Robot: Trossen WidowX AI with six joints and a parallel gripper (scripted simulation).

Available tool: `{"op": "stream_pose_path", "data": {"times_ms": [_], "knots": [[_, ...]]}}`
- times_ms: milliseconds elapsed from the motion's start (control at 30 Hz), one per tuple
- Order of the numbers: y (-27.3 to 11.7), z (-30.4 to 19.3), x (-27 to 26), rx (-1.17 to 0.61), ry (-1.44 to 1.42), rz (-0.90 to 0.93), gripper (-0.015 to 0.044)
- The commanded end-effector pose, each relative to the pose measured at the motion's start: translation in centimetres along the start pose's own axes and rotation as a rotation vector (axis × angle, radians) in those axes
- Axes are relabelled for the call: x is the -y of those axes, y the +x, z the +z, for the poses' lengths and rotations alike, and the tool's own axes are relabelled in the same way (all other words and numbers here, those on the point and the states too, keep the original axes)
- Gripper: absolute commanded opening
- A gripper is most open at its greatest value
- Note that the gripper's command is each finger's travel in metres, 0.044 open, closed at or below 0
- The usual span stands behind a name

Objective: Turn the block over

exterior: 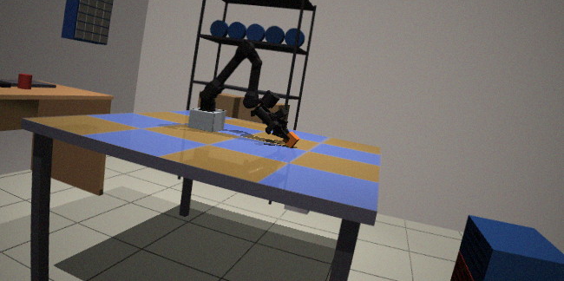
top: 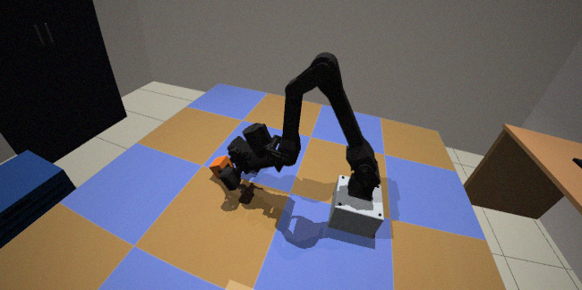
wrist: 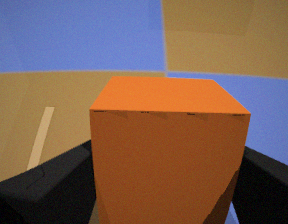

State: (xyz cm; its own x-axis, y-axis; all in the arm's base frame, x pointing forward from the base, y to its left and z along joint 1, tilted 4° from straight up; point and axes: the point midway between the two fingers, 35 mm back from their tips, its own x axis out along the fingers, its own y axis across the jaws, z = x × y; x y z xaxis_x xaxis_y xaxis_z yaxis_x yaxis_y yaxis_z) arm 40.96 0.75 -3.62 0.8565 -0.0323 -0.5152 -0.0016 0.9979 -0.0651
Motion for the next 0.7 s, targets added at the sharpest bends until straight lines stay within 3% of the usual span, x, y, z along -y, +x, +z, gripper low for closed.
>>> {"op": "stream_pose_path", "data": {"times_ms": [0,533,667], "knots": [[-0.34,-0.04,-0.03,0.025,-0.003,0.004,0.0000],[-0.52,0.19,-0.03,0.047,-0.003,0.004,0.0000],[-0.52,0.19,-0.03,0.047,-0.003,0.004,0.0105]]}}
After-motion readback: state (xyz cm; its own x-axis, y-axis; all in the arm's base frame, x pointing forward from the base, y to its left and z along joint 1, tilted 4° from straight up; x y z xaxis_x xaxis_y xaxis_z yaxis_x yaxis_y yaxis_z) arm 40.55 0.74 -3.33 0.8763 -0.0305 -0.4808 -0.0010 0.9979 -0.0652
